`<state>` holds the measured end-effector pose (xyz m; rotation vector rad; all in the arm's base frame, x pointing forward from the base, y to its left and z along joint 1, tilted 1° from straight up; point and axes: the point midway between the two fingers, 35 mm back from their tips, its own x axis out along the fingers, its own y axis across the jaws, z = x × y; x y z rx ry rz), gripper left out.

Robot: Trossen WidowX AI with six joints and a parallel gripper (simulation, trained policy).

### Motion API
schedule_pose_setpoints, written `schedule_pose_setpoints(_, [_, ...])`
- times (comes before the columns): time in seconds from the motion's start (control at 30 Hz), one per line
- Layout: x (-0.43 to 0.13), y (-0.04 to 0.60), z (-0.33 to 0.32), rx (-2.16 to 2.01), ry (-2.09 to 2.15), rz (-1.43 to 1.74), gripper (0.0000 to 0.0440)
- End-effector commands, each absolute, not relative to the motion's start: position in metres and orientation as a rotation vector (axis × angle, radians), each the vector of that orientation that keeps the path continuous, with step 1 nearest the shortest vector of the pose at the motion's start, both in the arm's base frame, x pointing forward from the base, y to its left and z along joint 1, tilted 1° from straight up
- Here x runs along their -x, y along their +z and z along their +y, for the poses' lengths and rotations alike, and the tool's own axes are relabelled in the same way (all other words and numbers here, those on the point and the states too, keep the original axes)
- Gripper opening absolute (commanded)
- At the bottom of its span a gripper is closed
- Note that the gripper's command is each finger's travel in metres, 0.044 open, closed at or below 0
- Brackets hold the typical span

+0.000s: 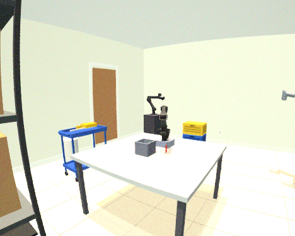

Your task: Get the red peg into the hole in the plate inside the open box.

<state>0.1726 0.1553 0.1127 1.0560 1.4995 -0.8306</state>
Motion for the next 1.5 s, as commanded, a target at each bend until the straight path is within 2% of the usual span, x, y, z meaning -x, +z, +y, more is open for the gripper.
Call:
schedule_pose_setpoints(0.0, [-0.159, 0.101, 0.149, -1.017, -0.903, 1.525, 0.0440])
schedule_pose_setpoints(0.47, [-0.144, 0.059, 0.133, -0.910, -1.017, 1.497, 0.0435])
schedule_pose_setpoints(1.03, [-0.147, 0.010, 0.130, -0.919, -1.049, 1.429, 0.0390])
schedule_pose_setpoints(1.13, [-0.148, 0.003, 0.131, -0.928, -1.048, 1.421, 0.0349])
schedule_pose_setpoints(1.47, [-0.157, -0.015, 0.142, -0.931, -1.008, 1.429, 0.0096])
